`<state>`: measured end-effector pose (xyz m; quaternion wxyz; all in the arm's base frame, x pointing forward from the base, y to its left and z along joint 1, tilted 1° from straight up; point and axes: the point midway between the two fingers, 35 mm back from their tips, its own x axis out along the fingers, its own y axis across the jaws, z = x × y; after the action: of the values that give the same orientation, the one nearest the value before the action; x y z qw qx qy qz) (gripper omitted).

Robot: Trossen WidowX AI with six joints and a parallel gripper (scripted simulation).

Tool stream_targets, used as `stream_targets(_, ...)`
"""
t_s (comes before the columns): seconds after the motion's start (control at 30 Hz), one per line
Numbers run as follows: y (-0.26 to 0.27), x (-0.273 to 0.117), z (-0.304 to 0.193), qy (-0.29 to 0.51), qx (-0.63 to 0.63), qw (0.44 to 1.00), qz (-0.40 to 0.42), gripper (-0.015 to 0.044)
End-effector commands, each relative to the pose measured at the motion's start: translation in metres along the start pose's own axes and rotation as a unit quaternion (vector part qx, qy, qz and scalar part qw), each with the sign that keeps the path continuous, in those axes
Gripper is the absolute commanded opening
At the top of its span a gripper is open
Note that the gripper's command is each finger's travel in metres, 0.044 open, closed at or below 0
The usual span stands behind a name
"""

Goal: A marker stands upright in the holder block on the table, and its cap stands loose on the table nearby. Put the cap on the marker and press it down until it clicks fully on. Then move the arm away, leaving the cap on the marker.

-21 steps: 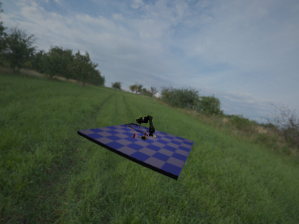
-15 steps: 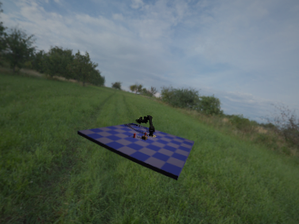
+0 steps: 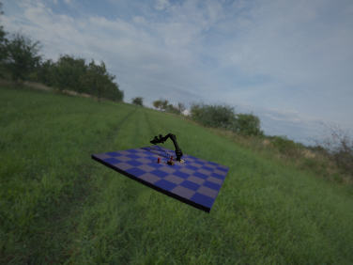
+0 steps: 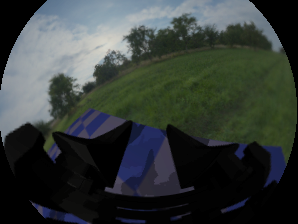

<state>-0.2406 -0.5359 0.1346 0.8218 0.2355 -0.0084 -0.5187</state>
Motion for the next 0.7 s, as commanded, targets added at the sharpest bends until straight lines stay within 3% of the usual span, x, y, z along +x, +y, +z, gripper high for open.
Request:
stream_targets(0.0, 0.050, 0.050, -0.011, 0.049, -0.044, 0.998, 0.020, 0.0240)
stream_targets(0.33, 0.169, 0.126, -0.043, 0.144, -0.162, 0.973, 0.077, 0.0240)
stream_targets(0.67, 0.302, 0.160, -0.092, 0.231, -0.303, 0.911, 0.156, 0.0240)
